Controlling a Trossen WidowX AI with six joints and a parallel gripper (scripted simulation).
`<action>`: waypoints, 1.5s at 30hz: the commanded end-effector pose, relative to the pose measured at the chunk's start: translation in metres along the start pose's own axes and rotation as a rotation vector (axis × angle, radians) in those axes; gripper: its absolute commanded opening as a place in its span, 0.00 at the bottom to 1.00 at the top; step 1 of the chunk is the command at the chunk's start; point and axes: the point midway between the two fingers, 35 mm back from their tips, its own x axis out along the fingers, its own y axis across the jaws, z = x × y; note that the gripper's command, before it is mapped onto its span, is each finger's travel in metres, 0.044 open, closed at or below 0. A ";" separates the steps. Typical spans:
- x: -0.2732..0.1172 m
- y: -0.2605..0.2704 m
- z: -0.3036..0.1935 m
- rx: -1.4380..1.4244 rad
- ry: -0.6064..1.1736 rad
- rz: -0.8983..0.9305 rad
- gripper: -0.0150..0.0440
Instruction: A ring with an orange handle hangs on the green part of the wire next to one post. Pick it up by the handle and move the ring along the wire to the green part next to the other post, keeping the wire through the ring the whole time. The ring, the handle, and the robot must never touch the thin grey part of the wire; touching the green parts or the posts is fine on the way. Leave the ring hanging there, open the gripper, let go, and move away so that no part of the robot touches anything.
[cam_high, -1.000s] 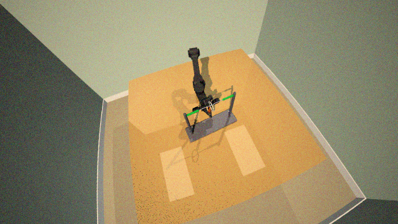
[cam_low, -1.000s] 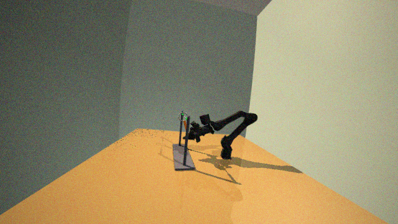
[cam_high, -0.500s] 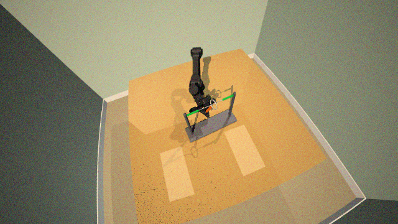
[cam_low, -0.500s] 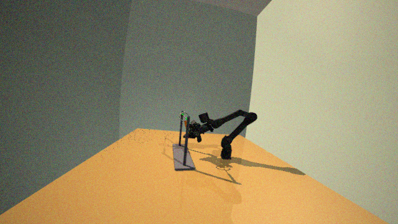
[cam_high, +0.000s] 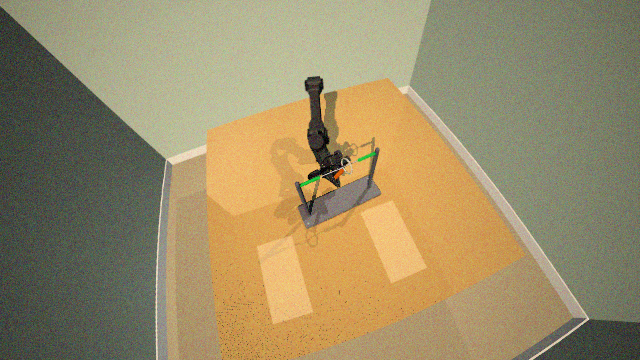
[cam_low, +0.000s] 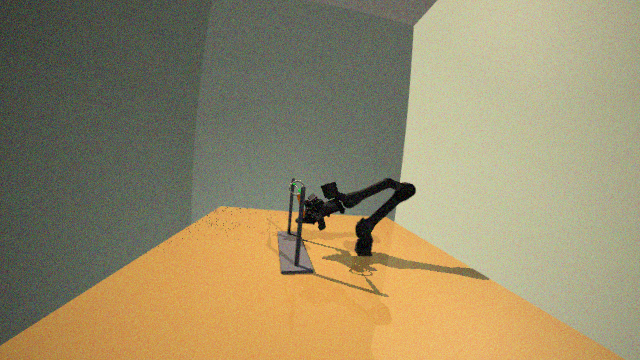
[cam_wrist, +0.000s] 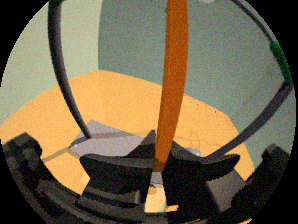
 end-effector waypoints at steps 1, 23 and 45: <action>0.000 0.011 -0.001 0.045 -0.003 -0.012 0.00; 0.002 0.053 0.006 0.200 -0.014 -0.052 0.00; 0.003 0.076 0.011 0.215 -0.022 -0.055 0.00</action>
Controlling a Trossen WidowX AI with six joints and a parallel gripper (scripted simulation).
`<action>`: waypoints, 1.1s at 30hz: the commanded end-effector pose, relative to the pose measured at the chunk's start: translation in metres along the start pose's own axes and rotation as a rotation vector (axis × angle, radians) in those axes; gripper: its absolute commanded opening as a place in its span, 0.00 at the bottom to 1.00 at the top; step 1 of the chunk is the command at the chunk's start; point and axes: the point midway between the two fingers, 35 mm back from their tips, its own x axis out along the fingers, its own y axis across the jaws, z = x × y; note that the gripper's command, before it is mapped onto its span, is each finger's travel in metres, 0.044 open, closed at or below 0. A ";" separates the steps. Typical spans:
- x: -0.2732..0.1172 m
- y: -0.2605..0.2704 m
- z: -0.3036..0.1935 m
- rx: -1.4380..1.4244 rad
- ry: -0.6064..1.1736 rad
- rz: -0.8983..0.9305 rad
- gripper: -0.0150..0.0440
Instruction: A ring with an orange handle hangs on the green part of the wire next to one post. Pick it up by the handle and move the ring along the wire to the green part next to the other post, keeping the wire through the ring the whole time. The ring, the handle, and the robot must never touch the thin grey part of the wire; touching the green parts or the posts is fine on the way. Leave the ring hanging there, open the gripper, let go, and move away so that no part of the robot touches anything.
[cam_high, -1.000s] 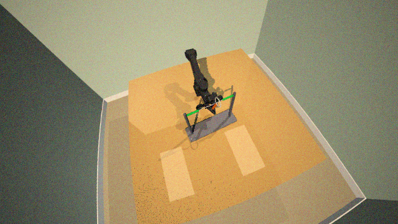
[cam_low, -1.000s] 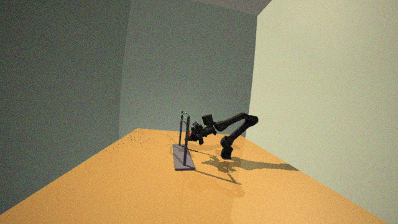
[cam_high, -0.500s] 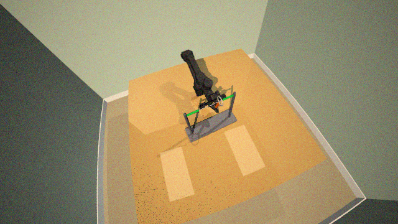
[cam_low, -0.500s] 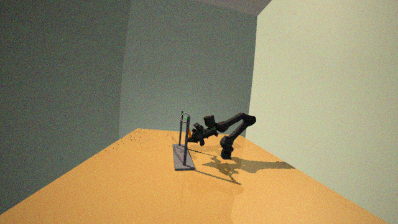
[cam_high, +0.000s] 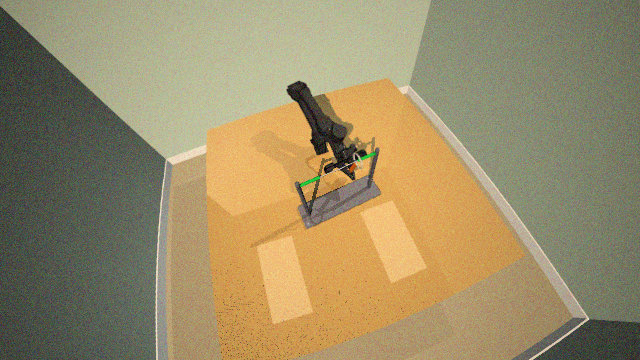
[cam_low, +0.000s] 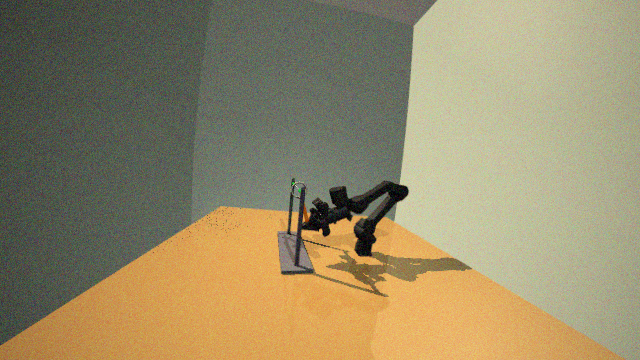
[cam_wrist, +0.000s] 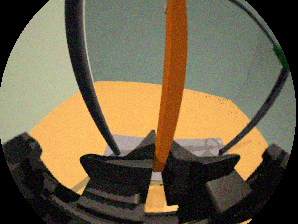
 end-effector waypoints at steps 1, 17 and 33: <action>0.000 0.004 0.000 0.005 -0.002 -0.003 0.00; 0.000 0.020 -0.001 0.007 -0.007 -0.002 0.00; 0.008 0.021 -0.019 0.007 -0.007 -0.002 0.00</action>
